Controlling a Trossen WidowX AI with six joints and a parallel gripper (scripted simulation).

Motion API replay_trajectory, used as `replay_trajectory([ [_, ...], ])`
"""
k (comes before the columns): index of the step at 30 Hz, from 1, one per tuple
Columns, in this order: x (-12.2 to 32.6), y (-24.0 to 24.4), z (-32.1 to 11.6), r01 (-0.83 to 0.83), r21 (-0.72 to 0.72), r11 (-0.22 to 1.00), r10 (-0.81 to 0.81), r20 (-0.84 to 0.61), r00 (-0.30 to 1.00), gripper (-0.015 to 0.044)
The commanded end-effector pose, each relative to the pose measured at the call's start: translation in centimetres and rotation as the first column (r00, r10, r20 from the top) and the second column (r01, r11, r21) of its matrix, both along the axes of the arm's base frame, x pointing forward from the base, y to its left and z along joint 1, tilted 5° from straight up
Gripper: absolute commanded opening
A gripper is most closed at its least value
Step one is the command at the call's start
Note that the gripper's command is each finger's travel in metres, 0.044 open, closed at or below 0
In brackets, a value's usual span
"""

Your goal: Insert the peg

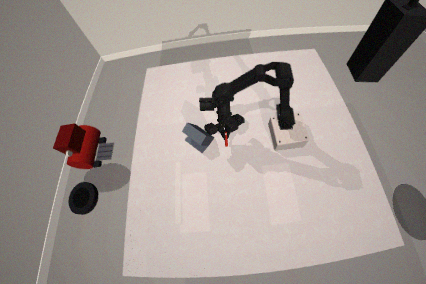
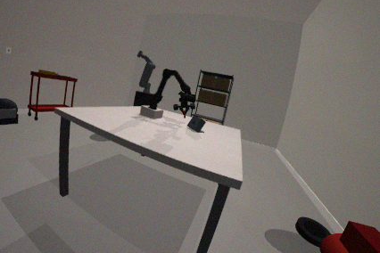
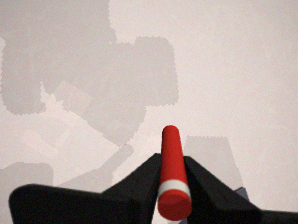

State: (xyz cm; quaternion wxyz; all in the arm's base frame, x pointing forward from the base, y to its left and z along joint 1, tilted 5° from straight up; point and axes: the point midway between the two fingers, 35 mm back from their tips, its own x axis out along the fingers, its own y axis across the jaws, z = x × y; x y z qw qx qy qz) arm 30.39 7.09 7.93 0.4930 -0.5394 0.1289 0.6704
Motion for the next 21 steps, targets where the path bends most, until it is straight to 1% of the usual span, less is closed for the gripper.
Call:
replay_trajectory([
  [1,0.3,-0.3,-0.2,0.009,0.024,1.000,-0.009,-0.003,1.000,0.0000],
  [21,1.5,-2.3,-0.2,0.071,0.119,0.990,-0.073,0.017,0.997,0.0000],
])
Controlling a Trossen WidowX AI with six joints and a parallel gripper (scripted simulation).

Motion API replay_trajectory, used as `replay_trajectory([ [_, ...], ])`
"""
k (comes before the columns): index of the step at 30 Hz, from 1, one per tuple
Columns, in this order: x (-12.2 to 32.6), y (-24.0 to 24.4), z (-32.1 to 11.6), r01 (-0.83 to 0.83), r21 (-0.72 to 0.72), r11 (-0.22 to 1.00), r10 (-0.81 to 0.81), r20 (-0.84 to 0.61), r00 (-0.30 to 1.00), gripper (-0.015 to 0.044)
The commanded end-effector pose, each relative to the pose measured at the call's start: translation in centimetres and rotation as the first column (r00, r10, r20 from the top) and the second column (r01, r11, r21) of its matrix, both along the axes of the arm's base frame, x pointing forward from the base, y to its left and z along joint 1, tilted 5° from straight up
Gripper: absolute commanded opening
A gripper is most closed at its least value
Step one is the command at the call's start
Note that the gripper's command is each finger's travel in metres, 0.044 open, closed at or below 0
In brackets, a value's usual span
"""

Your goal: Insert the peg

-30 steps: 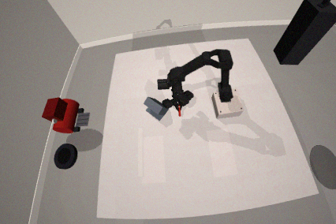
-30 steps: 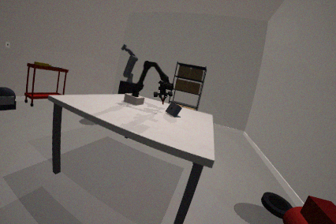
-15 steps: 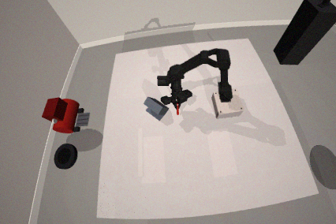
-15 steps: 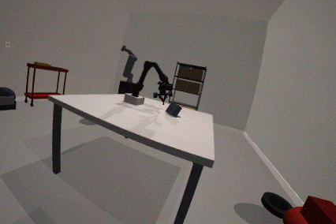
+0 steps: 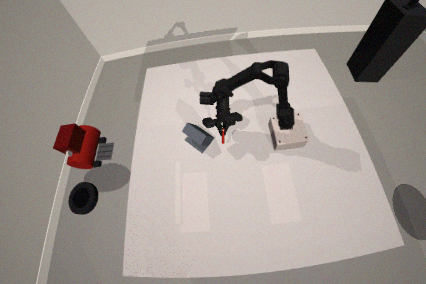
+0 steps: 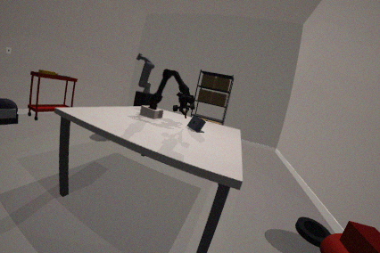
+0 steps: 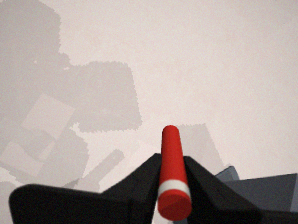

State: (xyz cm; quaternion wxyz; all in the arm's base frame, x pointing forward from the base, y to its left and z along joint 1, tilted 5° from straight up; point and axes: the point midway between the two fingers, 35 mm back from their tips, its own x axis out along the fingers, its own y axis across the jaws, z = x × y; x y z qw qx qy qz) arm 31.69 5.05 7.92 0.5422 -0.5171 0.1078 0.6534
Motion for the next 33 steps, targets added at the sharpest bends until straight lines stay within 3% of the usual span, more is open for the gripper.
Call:
replay_trajectory([
  [1,0.3,-0.4,-0.2,0.010,0.024,1.000,-0.010,0.001,1.000,0.0000],
  [33,1.9,-4.1,0.0,0.112,0.171,0.979,-0.123,0.055,0.991,0.0000],
])
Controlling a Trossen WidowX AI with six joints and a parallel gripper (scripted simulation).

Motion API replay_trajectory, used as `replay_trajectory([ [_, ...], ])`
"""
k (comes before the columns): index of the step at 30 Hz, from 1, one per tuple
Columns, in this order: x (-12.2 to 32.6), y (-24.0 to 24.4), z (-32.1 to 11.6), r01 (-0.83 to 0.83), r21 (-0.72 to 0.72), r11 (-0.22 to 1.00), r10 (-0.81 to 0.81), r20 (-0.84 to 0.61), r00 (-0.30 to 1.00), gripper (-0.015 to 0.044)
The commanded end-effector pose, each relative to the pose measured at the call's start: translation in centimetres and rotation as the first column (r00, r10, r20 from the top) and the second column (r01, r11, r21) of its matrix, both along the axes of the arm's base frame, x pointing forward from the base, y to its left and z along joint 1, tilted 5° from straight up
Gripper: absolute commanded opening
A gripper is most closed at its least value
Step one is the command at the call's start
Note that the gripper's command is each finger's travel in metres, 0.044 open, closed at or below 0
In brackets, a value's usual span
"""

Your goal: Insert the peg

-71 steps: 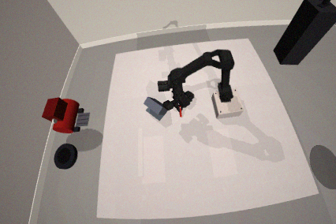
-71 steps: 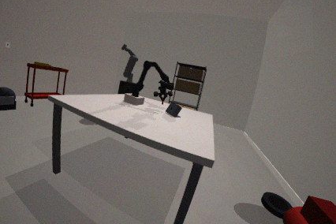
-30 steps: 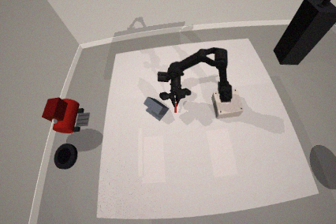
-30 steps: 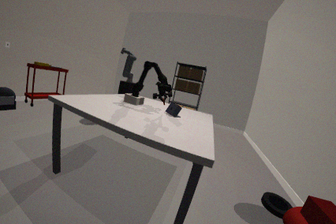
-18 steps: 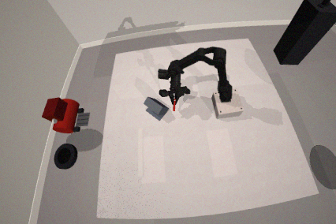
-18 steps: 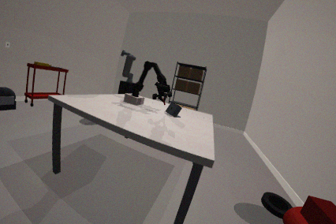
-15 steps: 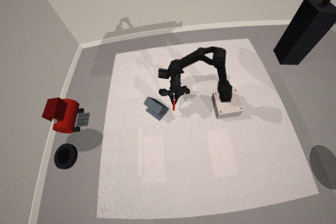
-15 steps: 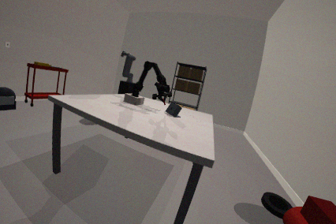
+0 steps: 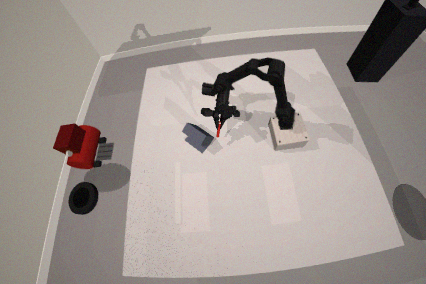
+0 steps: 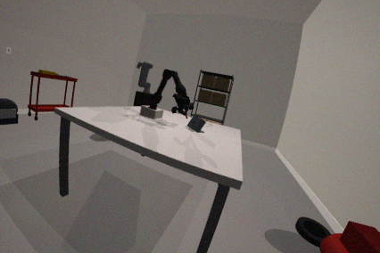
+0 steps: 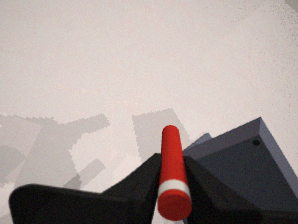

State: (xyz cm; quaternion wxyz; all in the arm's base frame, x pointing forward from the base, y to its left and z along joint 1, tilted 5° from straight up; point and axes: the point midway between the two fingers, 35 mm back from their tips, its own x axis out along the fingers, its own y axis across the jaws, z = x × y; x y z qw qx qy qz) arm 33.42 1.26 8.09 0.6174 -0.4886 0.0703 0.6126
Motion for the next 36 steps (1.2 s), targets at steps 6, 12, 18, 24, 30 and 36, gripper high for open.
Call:
replay_trajectory([
  [6,0.4,-1.1,-0.1,0.029,0.045,0.999,-0.030,0.019,0.999,0.0000],
  [12,0.6,-1.9,-0.1,0.050,0.071,0.996,-0.052,0.034,0.998,0.0000],
  [18,0.8,-2.8,0.0,0.070,0.096,0.993,-0.075,0.049,0.996,0.0000],
  [24,1.0,-3.6,0.1,0.090,0.121,0.989,-0.099,0.065,0.993,0.0000],
  [30,1.2,-4.5,0.1,0.110,0.146,0.983,-0.123,0.081,0.989,0.0000],
  [36,1.3,-5.4,0.2,0.130,0.171,0.977,-0.148,0.097,0.984,0.0000],
])
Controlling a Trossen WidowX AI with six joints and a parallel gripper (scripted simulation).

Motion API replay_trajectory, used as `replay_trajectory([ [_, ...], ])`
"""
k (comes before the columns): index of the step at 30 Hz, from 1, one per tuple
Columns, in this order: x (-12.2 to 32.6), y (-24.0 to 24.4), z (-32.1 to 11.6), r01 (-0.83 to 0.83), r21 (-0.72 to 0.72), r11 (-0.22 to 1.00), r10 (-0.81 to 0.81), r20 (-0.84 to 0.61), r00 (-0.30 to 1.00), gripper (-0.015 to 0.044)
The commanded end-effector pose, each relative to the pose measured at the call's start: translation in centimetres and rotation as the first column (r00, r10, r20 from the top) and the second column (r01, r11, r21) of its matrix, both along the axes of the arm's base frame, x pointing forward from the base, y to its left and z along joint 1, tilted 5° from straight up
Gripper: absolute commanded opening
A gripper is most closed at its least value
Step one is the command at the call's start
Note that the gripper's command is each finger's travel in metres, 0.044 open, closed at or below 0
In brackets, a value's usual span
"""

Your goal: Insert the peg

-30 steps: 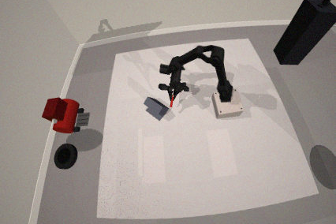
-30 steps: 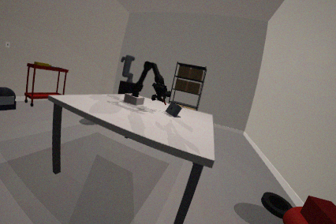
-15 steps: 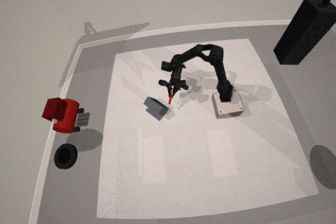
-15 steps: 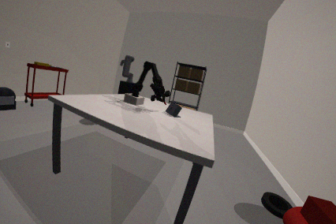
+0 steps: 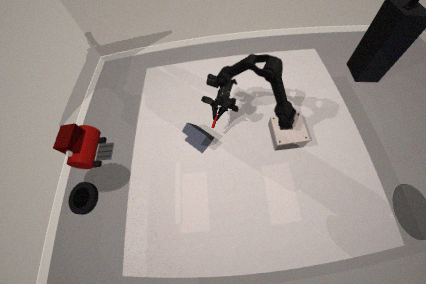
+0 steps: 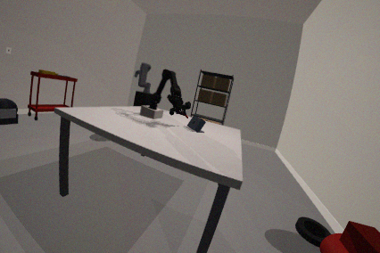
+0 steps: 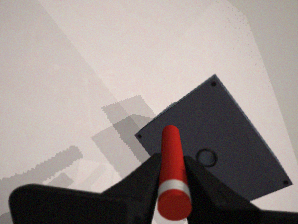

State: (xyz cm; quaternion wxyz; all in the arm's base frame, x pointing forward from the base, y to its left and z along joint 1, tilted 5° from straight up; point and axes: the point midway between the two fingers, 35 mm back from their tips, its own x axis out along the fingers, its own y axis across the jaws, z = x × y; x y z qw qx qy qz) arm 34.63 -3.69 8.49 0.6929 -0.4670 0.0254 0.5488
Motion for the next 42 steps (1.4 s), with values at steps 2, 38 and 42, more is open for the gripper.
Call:
replay_trajectory([
  [2,0.1,-0.7,-0.2,0.017,0.025,1.000,-0.017,0.015,1.000,0.0000],
  [38,0.9,-4.3,-0.2,0.117,0.119,0.986,-0.130,0.105,0.986,0.0000],
  [42,1.2,-4.1,-0.4,0.120,0.120,0.985,-0.133,0.107,0.985,0.0000],
])
